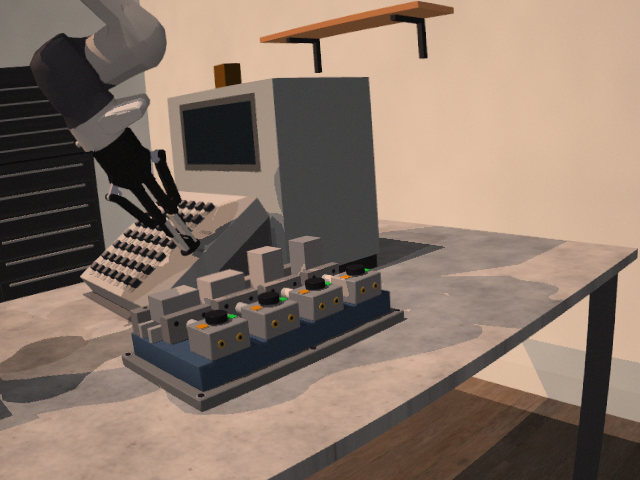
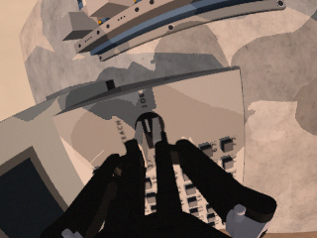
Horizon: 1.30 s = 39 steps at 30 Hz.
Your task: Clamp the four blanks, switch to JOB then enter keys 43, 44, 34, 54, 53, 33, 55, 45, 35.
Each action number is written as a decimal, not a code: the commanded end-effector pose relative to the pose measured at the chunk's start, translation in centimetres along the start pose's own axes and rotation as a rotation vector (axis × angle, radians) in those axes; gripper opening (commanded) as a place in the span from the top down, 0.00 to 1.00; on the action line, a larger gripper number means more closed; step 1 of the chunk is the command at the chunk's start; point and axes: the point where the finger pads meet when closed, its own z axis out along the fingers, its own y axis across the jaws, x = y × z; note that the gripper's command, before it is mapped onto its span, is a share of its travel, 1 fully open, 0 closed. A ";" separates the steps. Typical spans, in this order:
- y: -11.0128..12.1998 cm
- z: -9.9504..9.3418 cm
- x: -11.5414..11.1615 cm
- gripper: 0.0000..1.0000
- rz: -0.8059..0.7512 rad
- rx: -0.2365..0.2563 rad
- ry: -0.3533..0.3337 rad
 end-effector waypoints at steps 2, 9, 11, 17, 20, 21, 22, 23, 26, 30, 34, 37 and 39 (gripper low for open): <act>0.0 0.0 0.1 0.67 0.042 0.000 0.005; 0.0 0.0 0.1 0.67 0.042 0.000 0.005; 0.0 0.0 0.1 0.67 0.042 0.000 0.005; 0.0 0.0 0.1 0.67 0.042 0.000 0.005; 0.0 0.0 0.1 0.67 0.042 0.000 0.005; 0.0 0.0 0.1 0.67 0.042 0.000 0.005; 0.0 0.0 0.1 0.67 0.042 0.000 0.005; 0.0 0.0 0.1 0.67 0.042 0.000 0.005; 0.0 0.0 0.1 0.67 0.042 0.000 0.005; 0.0 0.0 0.1 0.67 0.042 0.000 0.005; 0.0 0.0 0.1 0.67 0.042 0.000 0.005; 0.0 0.0 0.1 0.67 0.042 0.000 0.005; 0.0 0.0 0.1 0.67 0.042 0.000 0.005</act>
